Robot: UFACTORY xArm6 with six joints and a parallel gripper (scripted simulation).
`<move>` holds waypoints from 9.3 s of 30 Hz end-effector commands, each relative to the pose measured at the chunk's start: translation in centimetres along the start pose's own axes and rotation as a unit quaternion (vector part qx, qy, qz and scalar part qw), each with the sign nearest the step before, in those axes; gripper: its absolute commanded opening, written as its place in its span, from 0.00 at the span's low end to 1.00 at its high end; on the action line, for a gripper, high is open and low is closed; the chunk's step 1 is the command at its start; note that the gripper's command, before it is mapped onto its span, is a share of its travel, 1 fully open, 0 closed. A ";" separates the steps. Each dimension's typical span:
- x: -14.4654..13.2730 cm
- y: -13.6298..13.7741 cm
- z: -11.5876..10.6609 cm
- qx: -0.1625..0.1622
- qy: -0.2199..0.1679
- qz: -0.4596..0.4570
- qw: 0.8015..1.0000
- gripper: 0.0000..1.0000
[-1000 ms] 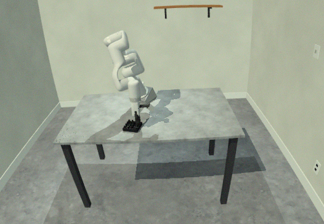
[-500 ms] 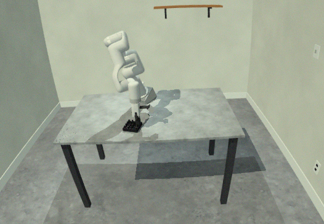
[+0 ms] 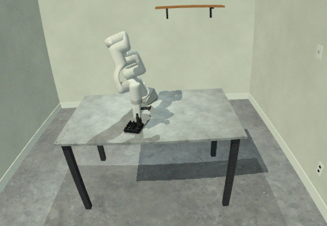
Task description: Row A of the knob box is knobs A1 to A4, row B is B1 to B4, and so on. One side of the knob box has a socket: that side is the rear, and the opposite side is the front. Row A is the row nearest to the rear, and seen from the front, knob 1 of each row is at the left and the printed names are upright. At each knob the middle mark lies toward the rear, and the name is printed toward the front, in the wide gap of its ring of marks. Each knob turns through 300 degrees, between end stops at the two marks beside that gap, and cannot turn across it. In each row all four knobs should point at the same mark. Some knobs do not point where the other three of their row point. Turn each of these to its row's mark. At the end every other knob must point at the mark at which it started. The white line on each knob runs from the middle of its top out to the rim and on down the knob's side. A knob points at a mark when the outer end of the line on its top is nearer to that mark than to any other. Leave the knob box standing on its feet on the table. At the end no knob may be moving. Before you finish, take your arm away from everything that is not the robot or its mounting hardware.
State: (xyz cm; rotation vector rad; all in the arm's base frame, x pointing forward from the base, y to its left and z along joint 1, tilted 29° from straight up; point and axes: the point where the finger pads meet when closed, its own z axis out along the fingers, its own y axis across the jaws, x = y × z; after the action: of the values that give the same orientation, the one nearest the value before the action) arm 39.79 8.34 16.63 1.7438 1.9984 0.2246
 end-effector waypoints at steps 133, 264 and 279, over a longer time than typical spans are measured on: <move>0.0 0.1 -0.1 -0.001 0.000 -0.498 0.867 0.08; 0.0 0.1 -15.1 -0.002 0.000 -0.500 0.866 1.00; 0.0 0.1 -15.1 -0.002 0.000 -0.500 0.866 1.00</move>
State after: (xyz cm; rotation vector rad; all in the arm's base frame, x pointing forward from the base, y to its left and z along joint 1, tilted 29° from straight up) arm 33.05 11.07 29.69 0.5086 2.5903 -0.1304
